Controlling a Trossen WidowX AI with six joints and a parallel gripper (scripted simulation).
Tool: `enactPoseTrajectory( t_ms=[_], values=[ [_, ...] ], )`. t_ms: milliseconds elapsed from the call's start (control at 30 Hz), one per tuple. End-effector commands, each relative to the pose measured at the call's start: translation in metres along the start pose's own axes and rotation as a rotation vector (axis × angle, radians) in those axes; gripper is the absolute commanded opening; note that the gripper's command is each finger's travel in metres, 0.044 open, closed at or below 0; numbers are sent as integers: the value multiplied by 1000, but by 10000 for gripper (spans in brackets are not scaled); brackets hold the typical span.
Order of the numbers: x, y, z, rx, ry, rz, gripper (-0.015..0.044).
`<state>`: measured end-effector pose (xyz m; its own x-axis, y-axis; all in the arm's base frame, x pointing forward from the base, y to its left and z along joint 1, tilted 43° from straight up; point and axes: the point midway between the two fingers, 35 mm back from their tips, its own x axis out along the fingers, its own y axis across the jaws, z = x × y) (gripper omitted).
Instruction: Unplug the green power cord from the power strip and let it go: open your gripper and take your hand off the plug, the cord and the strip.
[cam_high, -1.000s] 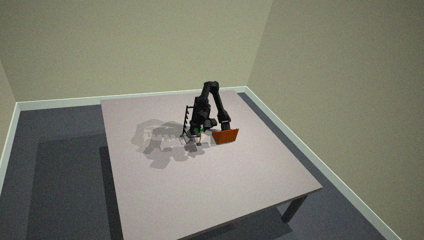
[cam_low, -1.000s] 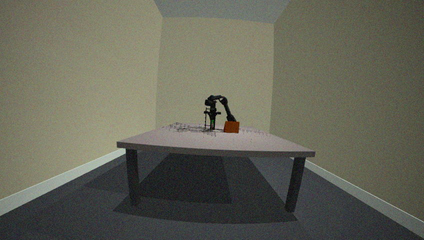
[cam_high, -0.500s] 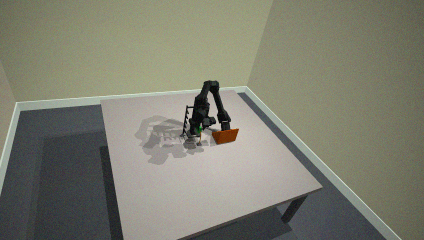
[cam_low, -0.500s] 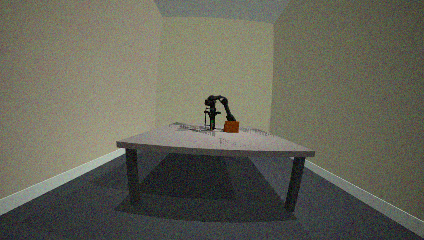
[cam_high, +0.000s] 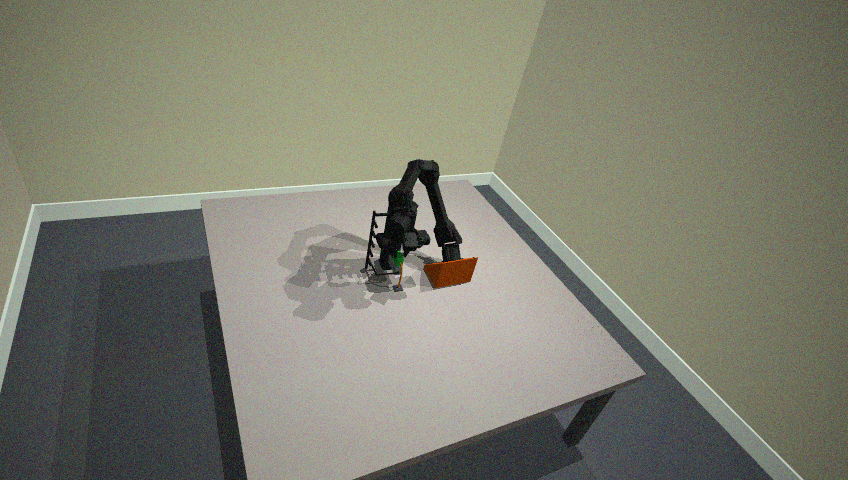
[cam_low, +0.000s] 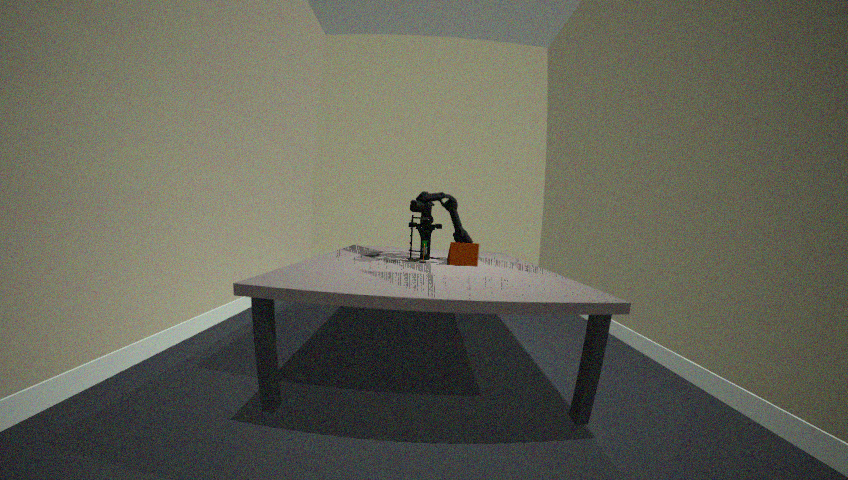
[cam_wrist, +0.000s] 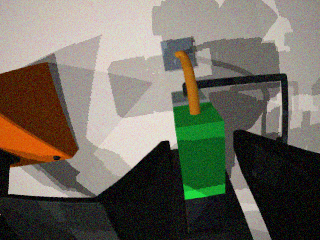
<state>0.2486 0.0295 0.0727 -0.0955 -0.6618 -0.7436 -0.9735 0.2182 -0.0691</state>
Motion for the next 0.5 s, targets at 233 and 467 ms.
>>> enactPoseTrajectory(
  t_ms=[233, 467],
  values=[
    [12, 0, -2, -5, 4, -1, 160],
    [9, 1, -1, -2, 2, 2, 42]
  ],
)
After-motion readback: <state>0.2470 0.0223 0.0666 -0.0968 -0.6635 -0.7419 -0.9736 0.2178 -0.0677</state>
